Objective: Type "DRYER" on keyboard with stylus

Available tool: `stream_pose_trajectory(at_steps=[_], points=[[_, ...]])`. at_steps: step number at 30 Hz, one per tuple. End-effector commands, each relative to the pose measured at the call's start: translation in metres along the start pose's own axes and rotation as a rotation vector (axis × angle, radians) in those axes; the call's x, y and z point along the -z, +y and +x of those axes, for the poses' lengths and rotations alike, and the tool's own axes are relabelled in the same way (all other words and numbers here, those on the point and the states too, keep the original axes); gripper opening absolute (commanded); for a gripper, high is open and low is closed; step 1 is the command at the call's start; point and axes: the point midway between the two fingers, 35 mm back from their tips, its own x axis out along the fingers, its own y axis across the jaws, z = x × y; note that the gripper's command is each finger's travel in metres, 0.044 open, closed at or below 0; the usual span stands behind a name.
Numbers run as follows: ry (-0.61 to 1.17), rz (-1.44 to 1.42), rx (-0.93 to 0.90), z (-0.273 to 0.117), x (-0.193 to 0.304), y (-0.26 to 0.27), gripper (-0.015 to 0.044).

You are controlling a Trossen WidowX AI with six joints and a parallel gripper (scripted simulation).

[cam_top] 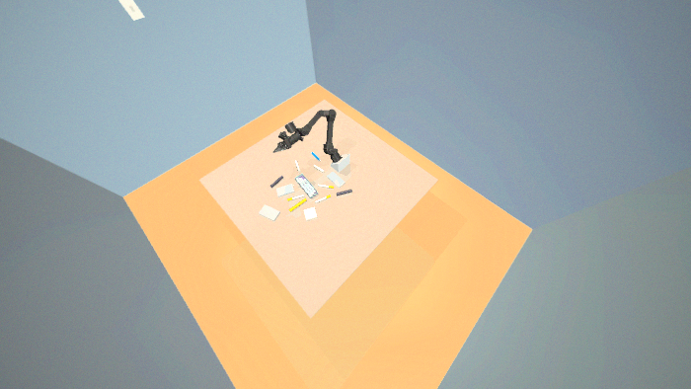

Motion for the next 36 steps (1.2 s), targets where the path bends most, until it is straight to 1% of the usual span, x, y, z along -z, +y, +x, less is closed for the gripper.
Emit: stream_pose_trajectory(at_steps=[1, 3, 6, 9, 13, 17, 22, 27, 30, 36], points=[[0.011, 0.005, 0.002, 0.002, 0.002, 0.000, 0.0414], [0.102, 0.040, 0.016, 0.014, 0.022, 0.002, 0.0361], [0.305, 0.098, 0.061, 0.037, 0.068, 0.008, 0.0282], [0.502, 0.125, 0.119, 0.050, 0.116, 0.016, 0.0204], [0.757, 0.108, 0.216, 0.054, 0.174, 0.026, 0.0099], [0.984, 0.034, 0.328, 0.046, 0.227, 0.035, 0.0000], [1.217, -0.137, 0.478, 0.025, 0.281, 0.043, 0.0000], [1.378, -0.386, 0.622, 0.001, 0.319, 0.047, 0.0000], [1.424, -0.521, 0.680, -0.009, 0.332, 0.049, 0.0000], [1.427, -0.531, 0.684, -0.009, 0.332, 0.049, 0.0000]])
